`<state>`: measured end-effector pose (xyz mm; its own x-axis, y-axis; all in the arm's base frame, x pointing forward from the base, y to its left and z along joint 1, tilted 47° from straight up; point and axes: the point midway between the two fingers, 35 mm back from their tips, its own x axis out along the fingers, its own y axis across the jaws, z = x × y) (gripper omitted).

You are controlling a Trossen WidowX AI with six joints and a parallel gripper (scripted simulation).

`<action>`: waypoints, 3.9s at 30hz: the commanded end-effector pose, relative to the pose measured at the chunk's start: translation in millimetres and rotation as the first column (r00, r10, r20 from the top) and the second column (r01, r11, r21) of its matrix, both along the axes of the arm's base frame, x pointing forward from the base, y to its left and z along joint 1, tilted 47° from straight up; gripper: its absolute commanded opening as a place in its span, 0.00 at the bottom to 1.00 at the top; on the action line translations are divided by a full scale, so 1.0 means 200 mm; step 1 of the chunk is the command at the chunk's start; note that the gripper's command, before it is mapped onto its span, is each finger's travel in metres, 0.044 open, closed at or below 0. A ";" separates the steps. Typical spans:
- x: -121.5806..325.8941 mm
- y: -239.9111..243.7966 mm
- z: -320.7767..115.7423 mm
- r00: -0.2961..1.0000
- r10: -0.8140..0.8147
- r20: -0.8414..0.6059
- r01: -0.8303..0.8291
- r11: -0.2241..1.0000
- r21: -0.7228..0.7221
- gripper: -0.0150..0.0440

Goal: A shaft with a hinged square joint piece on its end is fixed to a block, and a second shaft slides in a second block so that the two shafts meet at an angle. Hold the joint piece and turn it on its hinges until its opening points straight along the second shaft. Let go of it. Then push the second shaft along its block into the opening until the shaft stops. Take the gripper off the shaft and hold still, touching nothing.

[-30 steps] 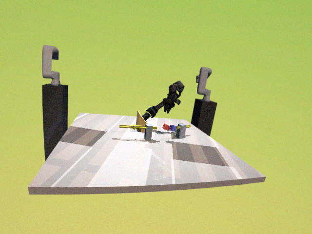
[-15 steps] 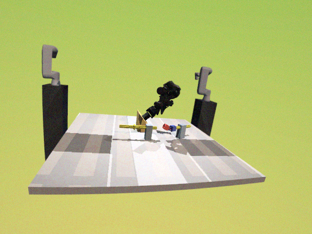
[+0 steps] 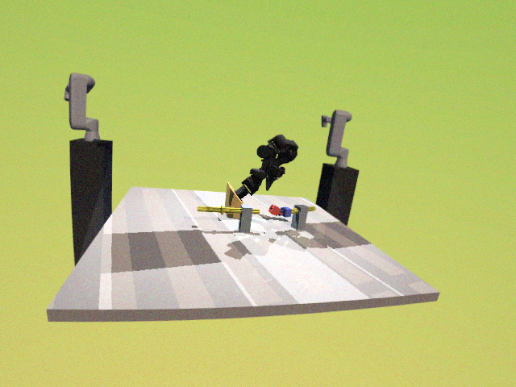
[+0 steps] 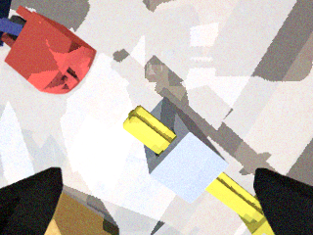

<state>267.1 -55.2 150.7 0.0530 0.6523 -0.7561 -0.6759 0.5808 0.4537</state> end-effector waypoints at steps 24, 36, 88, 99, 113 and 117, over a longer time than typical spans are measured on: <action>0.00 0.03 -0.03 0.716 -0.532 -0.452 0.532 0.835 -0.139 1.00; 0.00 0.04 -0.04 0.446 -0.687 -0.574 0.690 0.673 -0.268 1.00; 0.02 0.18 -0.16 -0.577 -0.623 -0.528 0.663 0.020 -0.748 1.00; 0.01 0.36 -0.32 -0.576 -0.621 -0.531 0.664 0.023 -0.747 1.00; -0.02 0.55 -0.16 -0.576 -0.621 -0.532 0.665 0.024 -0.747 1.00; -0.04 0.62 -0.09 -0.576 -0.619 -0.534 0.665 0.026 -0.747 1.00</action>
<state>261.6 56.3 117.5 0.0354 0.5726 -0.8191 0.9916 0.0819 0.1001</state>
